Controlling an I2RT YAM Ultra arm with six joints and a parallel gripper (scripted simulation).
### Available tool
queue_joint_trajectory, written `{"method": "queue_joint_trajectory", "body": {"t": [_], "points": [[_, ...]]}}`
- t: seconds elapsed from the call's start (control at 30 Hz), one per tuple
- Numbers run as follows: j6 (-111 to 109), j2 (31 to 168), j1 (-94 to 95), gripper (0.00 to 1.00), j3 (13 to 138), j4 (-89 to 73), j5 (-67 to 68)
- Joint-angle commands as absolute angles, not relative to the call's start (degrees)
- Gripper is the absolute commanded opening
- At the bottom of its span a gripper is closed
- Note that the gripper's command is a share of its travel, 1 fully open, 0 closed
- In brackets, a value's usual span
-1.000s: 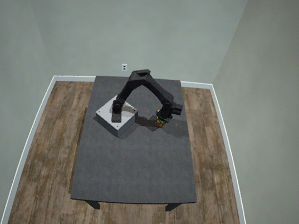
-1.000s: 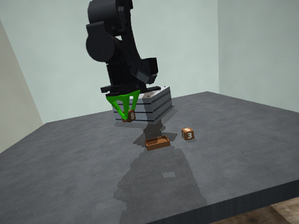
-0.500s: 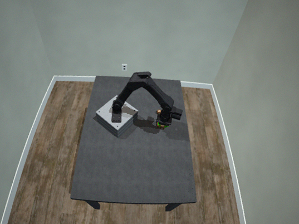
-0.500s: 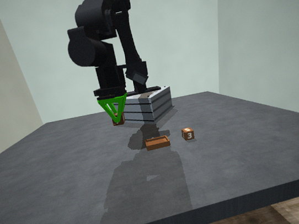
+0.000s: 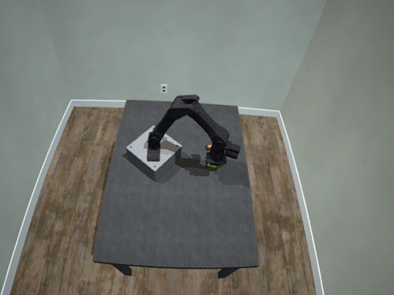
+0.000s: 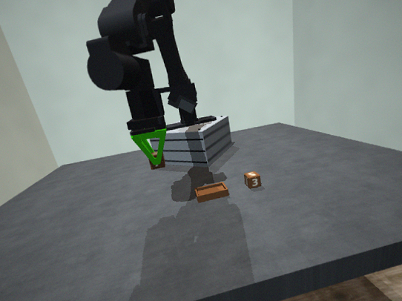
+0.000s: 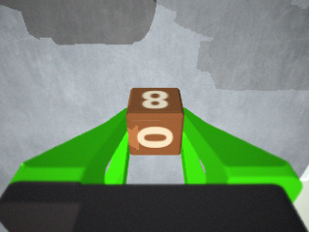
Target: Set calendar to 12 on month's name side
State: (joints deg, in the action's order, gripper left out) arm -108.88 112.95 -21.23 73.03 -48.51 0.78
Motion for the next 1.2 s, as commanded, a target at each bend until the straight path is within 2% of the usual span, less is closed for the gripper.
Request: {"method": "queue_joint_trajectory", "body": {"t": [0.0, 0.37, 1.17], "points": [[-109.4, 112.6, -21.2, 0.26, 73.3, -48.5, 0.6], [-109.5, 113.4, -21.2, 0.26, 72.6, -46.9, 0.6], [-109.6, 124.6, -21.4, 0.26, 67.2, -30.4, 0.6]]}}
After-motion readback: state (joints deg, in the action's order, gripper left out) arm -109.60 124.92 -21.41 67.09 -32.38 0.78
